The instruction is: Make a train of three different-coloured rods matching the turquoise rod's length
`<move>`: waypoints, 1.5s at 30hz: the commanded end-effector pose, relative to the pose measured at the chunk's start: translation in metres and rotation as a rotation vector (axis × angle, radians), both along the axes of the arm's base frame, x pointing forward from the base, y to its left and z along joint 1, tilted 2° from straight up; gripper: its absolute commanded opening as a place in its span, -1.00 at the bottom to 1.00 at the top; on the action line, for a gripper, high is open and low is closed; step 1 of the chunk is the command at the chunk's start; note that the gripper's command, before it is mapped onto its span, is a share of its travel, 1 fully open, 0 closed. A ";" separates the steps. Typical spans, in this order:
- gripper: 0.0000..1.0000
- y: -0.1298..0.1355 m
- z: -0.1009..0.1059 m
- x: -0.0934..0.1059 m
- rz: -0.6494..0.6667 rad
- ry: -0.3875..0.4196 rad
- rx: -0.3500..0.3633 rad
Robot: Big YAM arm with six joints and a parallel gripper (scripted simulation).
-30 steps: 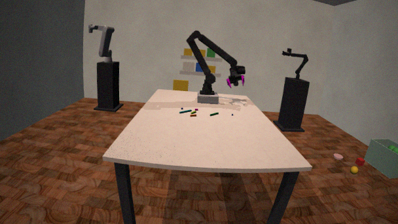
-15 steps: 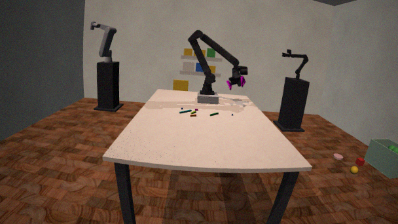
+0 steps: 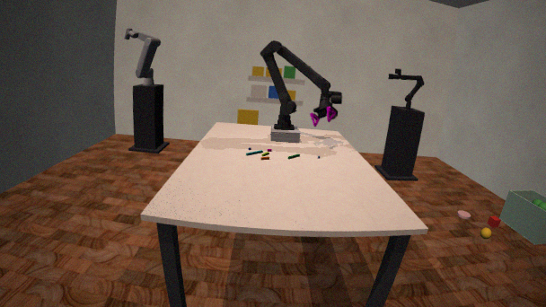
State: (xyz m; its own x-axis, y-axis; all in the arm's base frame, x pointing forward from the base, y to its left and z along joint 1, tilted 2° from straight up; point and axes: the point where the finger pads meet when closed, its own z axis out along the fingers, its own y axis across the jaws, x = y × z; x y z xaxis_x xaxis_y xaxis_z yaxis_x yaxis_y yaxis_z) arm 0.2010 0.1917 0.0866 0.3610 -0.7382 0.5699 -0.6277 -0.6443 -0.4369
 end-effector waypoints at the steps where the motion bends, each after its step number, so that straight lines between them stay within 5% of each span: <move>1: 1.00 0.020 0.016 0.011 -0.044 -0.024 0.077; 6: 1.00 0.010 0.010 0.019 -0.124 -0.008 0.105; 7: 1.00 0.008 0.011 0.030 -0.208 0.001 0.156; 11: 1.00 0.013 0.011 0.026 -0.186 0.001 0.155; 12: 1.00 0.001 0.009 0.040 -0.296 0.010 0.196; 16: 1.00 -0.006 0.002 0.036 -0.297 0.015 0.177; 17: 1.00 -0.007 0.006 0.050 -0.386 0.018 0.237; 22: 1.00 -0.006 0.002 0.043 -0.364 0.024 0.223; 23: 1.00 -0.016 0.004 0.060 -0.479 0.024 0.278; 27: 1.00 -0.024 -0.004 0.054 -0.481 0.031 0.254; 28: 1.00 -0.025 0.001 0.069 -0.573 0.028 0.320; 32: 1.00 -0.029 -0.002 0.067 -0.575 0.031 0.309; 33: 1.00 -0.035 -0.002 0.079 -0.670 0.030 0.364; 37: 1.00 -0.044 -0.011 0.071 -0.674 0.040 0.336; 38: 1.00 -0.046 -0.004 0.088 -0.768 0.031 0.406; 45: 1.00 -0.057 -0.007 0.097 -0.868 0.029 0.449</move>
State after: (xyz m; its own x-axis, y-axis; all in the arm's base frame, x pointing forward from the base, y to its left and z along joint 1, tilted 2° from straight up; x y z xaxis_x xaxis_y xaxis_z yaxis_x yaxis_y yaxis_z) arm 0.2752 0.1252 0.0657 -0.3227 -0.9156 0.2398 -0.8620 0.1796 -0.4741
